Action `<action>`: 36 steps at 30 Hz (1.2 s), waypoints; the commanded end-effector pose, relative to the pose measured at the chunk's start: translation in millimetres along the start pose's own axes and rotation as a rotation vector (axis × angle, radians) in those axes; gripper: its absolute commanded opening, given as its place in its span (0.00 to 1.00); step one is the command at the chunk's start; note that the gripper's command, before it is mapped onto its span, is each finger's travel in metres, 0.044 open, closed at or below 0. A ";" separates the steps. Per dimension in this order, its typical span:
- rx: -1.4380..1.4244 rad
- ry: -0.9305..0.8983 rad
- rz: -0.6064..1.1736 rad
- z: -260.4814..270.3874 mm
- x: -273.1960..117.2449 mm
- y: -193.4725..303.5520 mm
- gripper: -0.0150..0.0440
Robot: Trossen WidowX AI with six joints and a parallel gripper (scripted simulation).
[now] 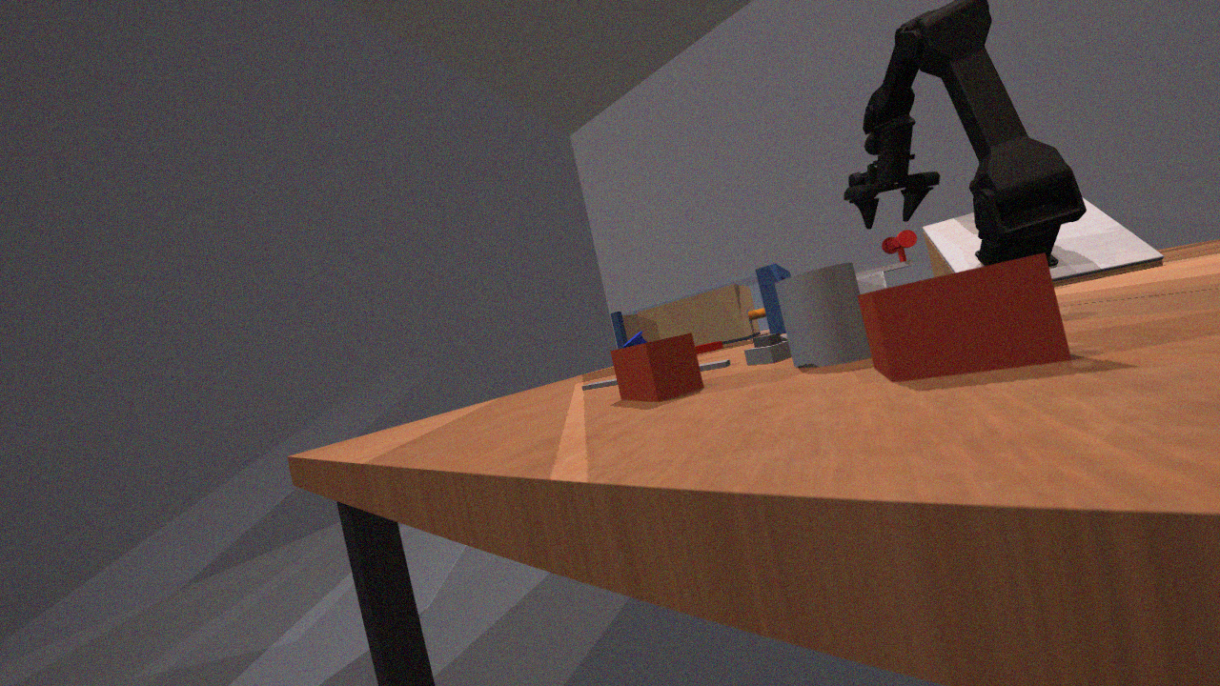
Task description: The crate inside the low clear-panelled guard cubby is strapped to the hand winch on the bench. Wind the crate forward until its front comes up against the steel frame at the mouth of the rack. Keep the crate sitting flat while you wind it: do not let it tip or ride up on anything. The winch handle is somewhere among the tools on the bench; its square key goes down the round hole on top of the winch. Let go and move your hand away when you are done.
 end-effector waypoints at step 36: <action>0.101 0.054 -0.010 3.2 36.3 17.2 1.00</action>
Point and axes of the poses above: the point midway between the two fingers, 35 mm back from their tips, its own x axis out along the fingers, its own z axis across the jaws, y = z × x, the point moved 7 cm from there along -x, back along the fingers, and after that the axes turned 7 degrees about -x, right-handed, at the moved point
